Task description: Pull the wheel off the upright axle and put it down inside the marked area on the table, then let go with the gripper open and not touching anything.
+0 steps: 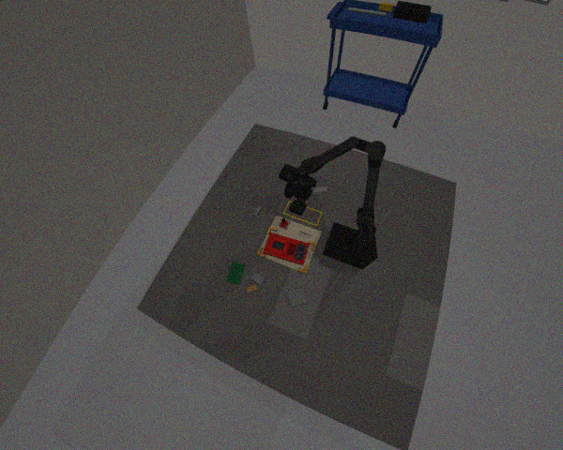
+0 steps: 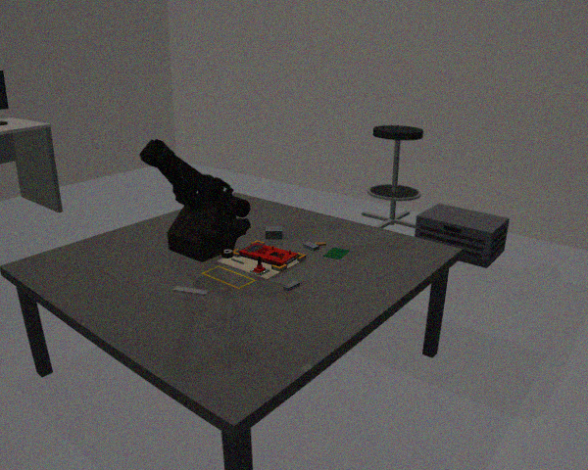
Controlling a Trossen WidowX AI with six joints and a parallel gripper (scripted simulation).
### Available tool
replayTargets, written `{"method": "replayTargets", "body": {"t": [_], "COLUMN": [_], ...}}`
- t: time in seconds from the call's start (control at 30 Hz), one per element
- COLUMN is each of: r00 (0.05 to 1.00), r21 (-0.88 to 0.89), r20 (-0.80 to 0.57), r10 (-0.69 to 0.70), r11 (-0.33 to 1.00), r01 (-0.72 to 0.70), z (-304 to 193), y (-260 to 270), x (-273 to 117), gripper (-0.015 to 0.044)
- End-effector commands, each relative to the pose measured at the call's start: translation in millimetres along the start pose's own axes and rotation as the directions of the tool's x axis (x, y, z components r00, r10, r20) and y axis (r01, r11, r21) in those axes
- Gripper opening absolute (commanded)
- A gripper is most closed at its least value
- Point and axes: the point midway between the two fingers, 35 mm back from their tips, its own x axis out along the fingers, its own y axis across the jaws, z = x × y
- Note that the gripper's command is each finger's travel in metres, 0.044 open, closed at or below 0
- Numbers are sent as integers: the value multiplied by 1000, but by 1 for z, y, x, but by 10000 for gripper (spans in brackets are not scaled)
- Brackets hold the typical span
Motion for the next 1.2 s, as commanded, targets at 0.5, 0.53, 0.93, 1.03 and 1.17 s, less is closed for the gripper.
{"method": "replayTargets", "body": {"t": [0.5, 0.53, 0.93, 1.03, 1.17], "r00": [1000, 1000, 1000, 1000, 1000], "r21": [-5, -5, -3, -3, -3], "r20": [-3, -3, -9, -8, -4], "r10": [-3, -3, -5, -3, 0], "r11": [1000, 1000, 1000, 1000, 1000], "r01": [3, 3, 5, 3, 0], "z": [-2, -2, -3, -2, -1], "y": [0, 0, -1, 0, 0], "x": [84, 84, 80, 69, 36], "gripper": [0, 0, 263, 300, 300]}}
